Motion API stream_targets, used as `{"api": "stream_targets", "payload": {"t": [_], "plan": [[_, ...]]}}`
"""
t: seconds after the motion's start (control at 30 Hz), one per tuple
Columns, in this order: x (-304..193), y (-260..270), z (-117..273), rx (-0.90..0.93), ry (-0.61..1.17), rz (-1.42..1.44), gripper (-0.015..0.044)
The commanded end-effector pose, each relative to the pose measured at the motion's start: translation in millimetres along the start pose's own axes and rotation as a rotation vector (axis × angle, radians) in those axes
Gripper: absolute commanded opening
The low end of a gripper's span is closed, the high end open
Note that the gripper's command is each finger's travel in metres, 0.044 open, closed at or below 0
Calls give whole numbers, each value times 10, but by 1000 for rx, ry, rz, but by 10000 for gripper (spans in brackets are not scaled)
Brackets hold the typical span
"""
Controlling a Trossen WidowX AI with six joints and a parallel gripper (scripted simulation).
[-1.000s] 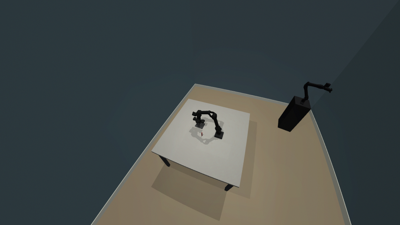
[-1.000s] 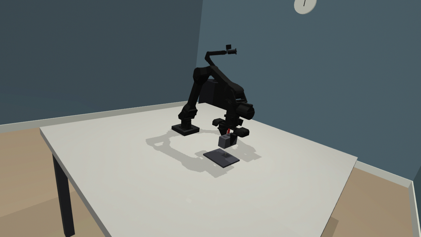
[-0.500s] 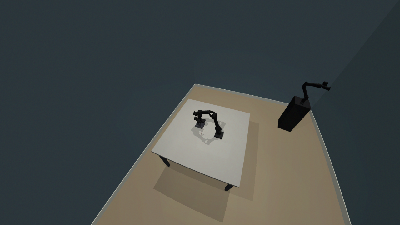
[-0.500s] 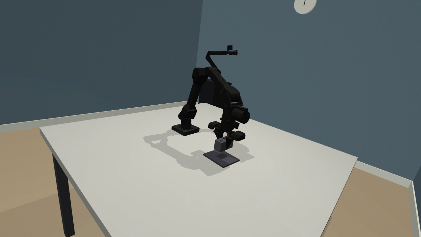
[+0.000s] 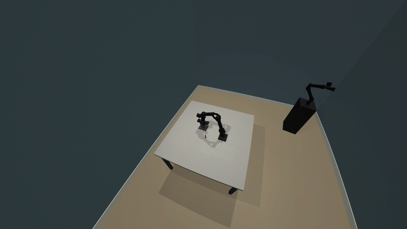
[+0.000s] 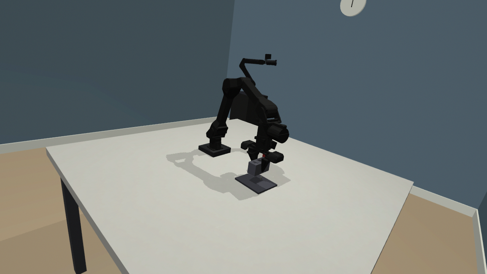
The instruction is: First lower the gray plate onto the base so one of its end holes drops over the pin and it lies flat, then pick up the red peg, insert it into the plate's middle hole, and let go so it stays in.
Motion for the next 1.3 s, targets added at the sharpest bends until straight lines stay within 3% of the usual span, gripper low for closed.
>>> {"api": "stream_targets", "payload": {"t": [0.0,1.27], "plan": [[-8,-6,-15,0,4,5,0],[-10,-9,-374,-7,0,0,0]]}}
Point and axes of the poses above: the point midway between the two fingers, 35 mm back from their tips, its own z axis back along the fingers, its own y axis across the jaws, x = y × z, the point moved 7 cm from there along z, back along the fingers, and after that the axes turned 12 degrees about -z, right-handed, at the moved point
